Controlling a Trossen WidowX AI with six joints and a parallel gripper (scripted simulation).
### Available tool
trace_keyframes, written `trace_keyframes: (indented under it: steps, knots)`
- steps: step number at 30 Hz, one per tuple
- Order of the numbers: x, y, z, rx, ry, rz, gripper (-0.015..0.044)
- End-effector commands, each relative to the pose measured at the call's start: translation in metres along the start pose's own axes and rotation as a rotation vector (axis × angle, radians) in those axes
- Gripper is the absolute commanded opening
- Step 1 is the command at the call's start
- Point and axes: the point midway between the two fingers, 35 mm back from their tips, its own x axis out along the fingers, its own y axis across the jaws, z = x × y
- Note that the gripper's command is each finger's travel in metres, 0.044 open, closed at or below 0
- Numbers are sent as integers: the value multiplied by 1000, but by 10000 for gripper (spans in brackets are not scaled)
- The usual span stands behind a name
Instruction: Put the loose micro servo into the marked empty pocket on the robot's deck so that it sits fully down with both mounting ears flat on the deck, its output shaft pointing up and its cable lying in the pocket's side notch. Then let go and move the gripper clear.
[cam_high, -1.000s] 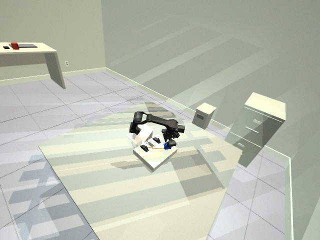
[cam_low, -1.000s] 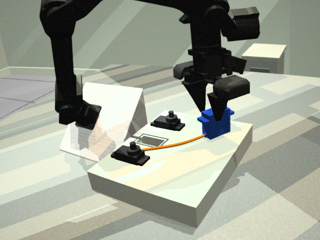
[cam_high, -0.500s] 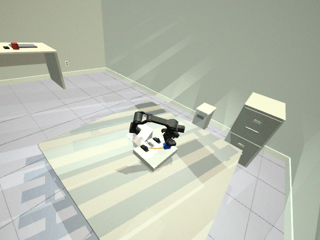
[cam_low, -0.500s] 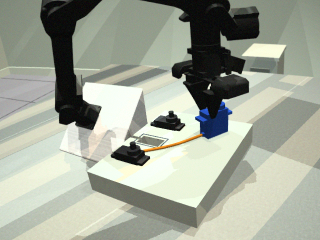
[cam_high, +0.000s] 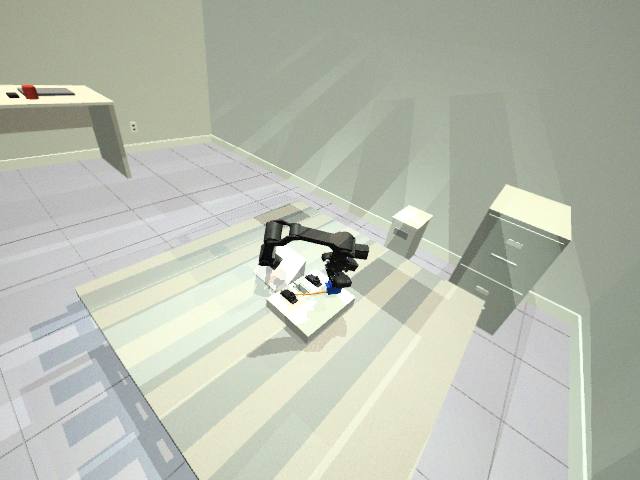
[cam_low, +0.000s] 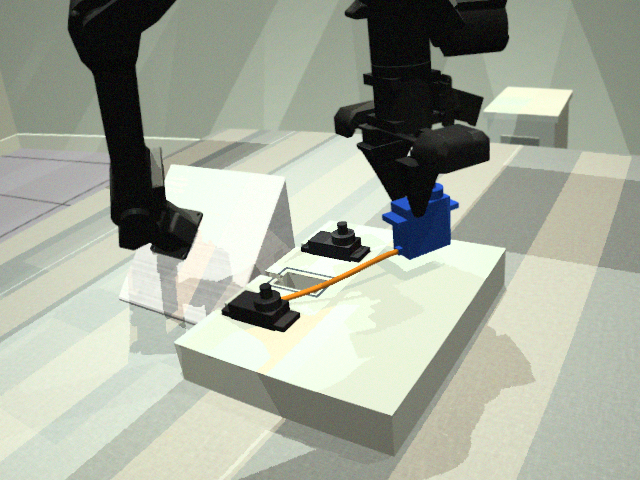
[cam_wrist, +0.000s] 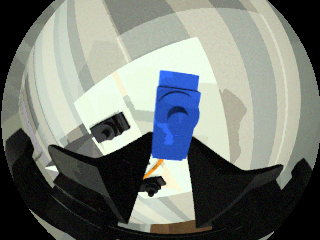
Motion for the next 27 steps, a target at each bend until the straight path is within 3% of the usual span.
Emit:
trace_keyframes:
  steps: [1, 27]
  knots:
    - [-2, 8, 2, -1, -7, 1, 0]
    - [-2, -18, -59, 80, -2, 0, 0]
